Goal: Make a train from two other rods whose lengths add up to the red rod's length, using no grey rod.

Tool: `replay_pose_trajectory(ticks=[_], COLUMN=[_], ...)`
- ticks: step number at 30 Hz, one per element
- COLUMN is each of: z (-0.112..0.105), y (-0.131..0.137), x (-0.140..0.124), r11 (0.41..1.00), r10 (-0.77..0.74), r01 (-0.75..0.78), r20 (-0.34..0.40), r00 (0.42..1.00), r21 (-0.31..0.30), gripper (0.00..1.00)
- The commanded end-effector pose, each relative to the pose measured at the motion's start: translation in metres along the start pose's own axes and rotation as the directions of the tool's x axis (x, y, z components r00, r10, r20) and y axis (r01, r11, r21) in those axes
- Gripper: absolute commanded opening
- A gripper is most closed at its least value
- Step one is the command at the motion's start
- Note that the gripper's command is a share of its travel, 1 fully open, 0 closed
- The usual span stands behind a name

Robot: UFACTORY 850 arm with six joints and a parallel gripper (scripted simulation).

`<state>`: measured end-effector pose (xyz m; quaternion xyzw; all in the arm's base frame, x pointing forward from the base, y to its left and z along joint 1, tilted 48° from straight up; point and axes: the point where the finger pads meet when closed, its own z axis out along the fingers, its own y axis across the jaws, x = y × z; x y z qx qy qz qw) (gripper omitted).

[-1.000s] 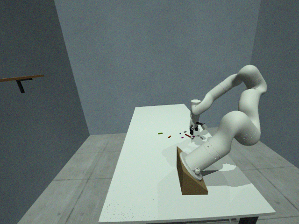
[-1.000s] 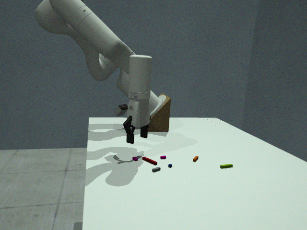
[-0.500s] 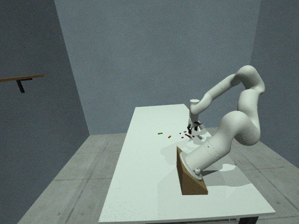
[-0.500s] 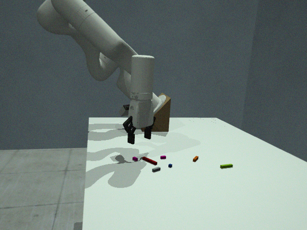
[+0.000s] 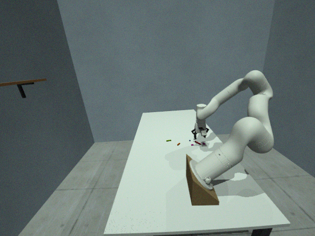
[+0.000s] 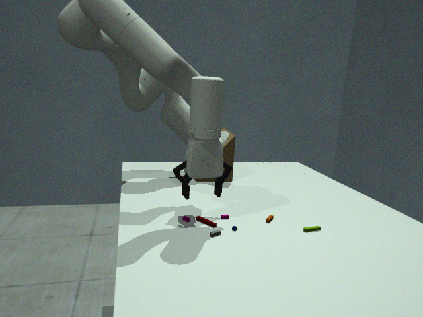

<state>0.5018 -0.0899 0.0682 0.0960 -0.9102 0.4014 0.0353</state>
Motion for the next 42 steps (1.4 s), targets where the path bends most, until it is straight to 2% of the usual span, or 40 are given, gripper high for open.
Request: replay_pose_trajectory(ticks=[1,10,12,14,23,25,42], z=[-0.001,-0.001,-0.001,-0.001,-0.001,-0.001,-0.001], y=[0.007,0.02,0.02,0.026,0.04,0.042,0.042], x=[-0.01,-0.027,-0.027,-0.034,-0.049,-0.05,-0.051], r11=[0.986,0.891,0.891,0.829,0.639,0.613,0.603], r10=[0.167,0.454,0.454,0.559,0.77,0.79,0.798], r01=[-0.167,-0.454,-0.454,-0.559,-0.77,-0.79,-0.798], r20=[0.01,0.011,0.011,0.011,0.011,0.011,0.011], r00=[0.986,0.891,0.891,0.829,0.638,0.613,0.603], r21=[0.007,0.003,0.003,0.002,-0.002,-0.002,-0.002], gripper=[1.0,1.0,1.0,1.0,1.0,1.0,1.0])
